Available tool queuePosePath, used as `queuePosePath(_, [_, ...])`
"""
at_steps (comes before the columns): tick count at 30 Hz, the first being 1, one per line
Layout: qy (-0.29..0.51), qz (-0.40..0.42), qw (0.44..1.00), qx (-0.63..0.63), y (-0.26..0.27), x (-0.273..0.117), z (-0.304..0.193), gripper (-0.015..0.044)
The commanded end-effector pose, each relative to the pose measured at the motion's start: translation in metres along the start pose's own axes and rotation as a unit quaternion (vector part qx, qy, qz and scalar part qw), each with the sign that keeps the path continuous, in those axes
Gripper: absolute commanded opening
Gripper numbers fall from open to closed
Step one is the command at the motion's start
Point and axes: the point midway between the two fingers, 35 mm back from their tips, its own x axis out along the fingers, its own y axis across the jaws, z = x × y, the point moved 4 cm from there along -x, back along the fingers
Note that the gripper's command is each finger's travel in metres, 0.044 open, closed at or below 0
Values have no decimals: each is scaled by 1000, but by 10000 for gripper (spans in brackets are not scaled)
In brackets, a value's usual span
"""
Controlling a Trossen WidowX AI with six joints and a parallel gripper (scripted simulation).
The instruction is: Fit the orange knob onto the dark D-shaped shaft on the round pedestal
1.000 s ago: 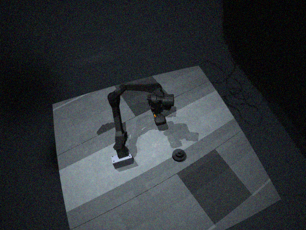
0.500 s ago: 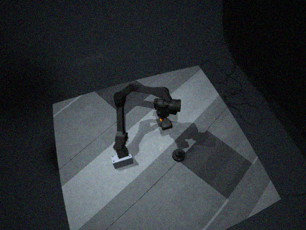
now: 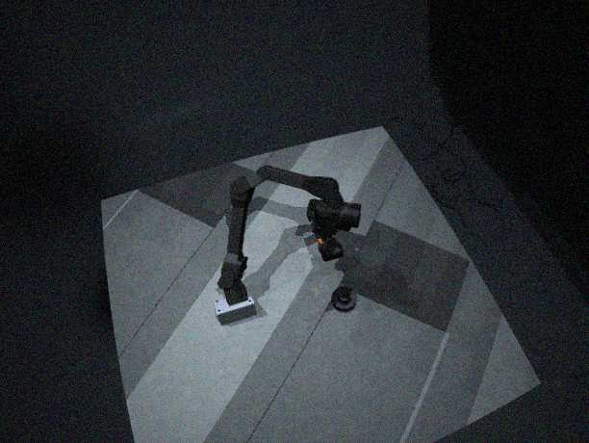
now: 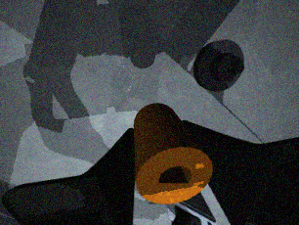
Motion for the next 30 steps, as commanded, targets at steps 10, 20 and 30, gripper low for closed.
queuePosePath(10, [1, -2, 1000, -5, -36, 6, 15, 0])
queuePosePath(20, [6, 0, 1000, -7, -65, 15, 23, 0])
queuePosePath(30, [11, 2, 1000, -9, -95, 26, 29, 0])
